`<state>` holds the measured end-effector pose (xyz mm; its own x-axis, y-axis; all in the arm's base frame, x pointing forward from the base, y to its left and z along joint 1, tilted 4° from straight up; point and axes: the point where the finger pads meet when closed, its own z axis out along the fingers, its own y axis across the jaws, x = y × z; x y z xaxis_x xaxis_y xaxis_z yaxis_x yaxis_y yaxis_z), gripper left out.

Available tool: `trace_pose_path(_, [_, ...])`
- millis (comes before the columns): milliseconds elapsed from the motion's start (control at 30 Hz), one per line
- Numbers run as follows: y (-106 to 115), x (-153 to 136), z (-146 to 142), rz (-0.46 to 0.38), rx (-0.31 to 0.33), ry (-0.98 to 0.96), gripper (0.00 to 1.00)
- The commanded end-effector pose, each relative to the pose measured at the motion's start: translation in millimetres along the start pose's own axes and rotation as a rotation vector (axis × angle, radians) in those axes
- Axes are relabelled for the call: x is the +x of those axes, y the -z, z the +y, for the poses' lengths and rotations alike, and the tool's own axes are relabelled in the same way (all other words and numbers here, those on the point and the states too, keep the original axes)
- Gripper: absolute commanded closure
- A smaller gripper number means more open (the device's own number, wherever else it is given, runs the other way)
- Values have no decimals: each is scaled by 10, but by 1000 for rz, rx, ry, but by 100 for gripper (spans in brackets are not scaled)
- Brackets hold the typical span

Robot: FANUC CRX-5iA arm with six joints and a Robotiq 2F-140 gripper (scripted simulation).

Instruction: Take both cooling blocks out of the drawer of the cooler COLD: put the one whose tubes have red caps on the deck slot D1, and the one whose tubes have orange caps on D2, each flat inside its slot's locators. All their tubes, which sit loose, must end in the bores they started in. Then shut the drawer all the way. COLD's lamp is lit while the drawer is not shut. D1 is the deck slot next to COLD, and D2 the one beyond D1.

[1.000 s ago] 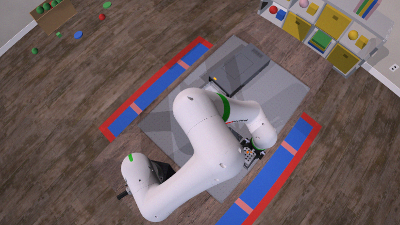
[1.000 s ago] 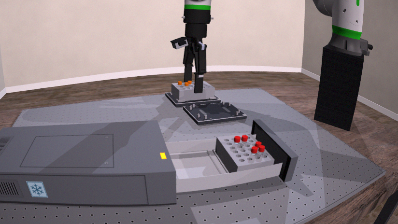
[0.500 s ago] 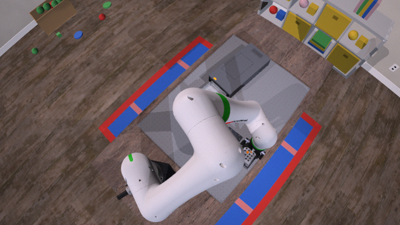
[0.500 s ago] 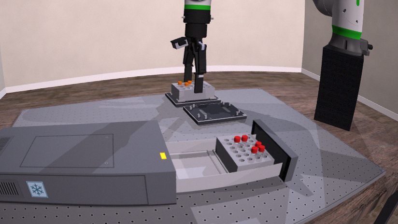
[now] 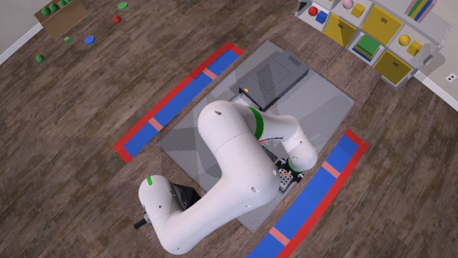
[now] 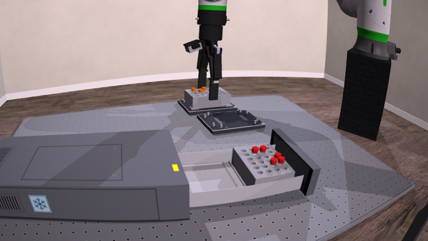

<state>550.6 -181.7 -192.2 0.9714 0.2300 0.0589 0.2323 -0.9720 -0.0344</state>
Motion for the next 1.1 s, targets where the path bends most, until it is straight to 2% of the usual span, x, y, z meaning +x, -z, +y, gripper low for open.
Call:
trace_pose_path(0, [8, 7, 4, 1, -1, 0, 34])
trace_pose_path(300, [8, 7, 4, 1, -1, 0, 34])
trace_pose_path(333, [303, 6, 4, 1, -1, 0, 34])
trace_pose_path(1067, [543, 6, 4, 1, -1, 0, 34])
